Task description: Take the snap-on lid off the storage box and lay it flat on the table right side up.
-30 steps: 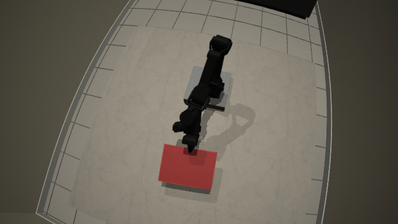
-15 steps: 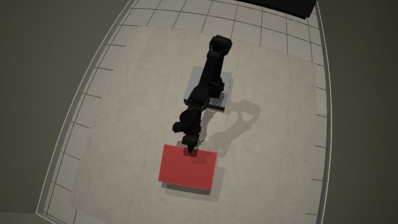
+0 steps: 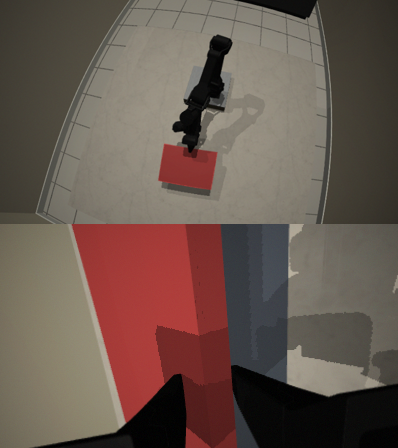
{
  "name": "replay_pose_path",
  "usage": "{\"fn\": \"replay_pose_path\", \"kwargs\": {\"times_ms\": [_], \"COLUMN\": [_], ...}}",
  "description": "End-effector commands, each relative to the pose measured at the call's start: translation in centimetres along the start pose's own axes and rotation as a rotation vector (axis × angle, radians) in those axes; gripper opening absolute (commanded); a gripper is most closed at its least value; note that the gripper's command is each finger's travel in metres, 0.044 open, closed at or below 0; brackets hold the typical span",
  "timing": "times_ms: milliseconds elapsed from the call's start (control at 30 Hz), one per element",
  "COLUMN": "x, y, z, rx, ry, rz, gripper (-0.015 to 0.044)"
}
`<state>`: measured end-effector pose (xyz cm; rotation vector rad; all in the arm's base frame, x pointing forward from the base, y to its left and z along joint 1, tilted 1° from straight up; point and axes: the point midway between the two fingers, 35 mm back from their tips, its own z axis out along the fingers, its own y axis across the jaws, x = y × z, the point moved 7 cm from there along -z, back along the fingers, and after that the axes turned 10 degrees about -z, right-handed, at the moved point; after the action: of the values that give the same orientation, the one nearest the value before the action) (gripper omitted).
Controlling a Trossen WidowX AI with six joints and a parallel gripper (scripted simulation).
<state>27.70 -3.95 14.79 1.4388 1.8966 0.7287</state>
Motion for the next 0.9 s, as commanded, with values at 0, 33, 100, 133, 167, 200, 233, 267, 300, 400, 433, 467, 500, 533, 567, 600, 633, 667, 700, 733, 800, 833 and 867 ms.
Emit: {"fn": "replay_pose_path", "kwargs": {"times_ms": [0, 33, 100, 133, 167, 200, 233, 267, 300, 400, 433, 467, 500, 533, 567, 600, 633, 667, 700, 733, 800, 833, 867], "x": [-0.1, -0.1, -0.2, -0.2, -0.2, -0.2, -0.3, -0.3, -0.3, -0.4, -0.4, -0.4, -0.4, -0.5, -0.5, -0.5, -0.5, -0.5, -0.6, -0.6, -0.6, -0.7, -0.7], "y": [0.6, 0.8, 1.0, 1.1, 1.2, 1.3, 1.4, 1.6, 1.7, 2.0, 2.2, 2.3, 2.4, 2.5, 2.7, 2.8, 2.9, 3.1, 3.2, 3.3, 3.6, 3.7, 3.9], "z": [-0.4, -0.5, -0.6, -0.7, -0.8, -0.9, -0.9, -1.0, -1.0, -1.2, -1.3, -1.3, -1.4, -1.4, -1.5, -1.5, -1.6, -1.6, -1.7, -1.7, -1.8, -1.8, -1.8], "rx": [-0.010, -0.010, -0.010, -0.010, -0.010, -0.011, -0.011, -0.011, -0.011, -0.011, -0.011, -0.011, -0.011, -0.011, -0.011, -0.011, -0.011, -0.011, -0.011, -0.011, -0.011, -0.011, -0.011], "ry": [-0.004, -0.004, -0.004, -0.004, -0.004, -0.004, -0.004, -0.004, -0.004, -0.004, -0.004, -0.004, -0.004, -0.004, -0.004, -0.004, -0.004, -0.004, -0.004, -0.004, -0.004, -0.004, -0.004], "rz": [0.001, 0.001, 0.001, 0.001, 0.001, 0.001, 0.001, 0.001, 0.001, 0.001, 0.001, 0.001, 0.001, 0.001, 0.001, 0.001, 0.001, 0.001, 0.001, 0.001, 0.001, 0.001, 0.001], "gripper": [0.0000, 0.0000, 0.0000, 0.0000, 0.0000, 0.0000, 0.0000, 0.0000, 0.0000, 0.0000, 0.0000, 0.0000, 0.0000, 0.0000, 0.0000, 0.0000, 0.0000, 0.0000, 0.0000, 0.0000, 0.0000, 0.0000, 0.0000]}}
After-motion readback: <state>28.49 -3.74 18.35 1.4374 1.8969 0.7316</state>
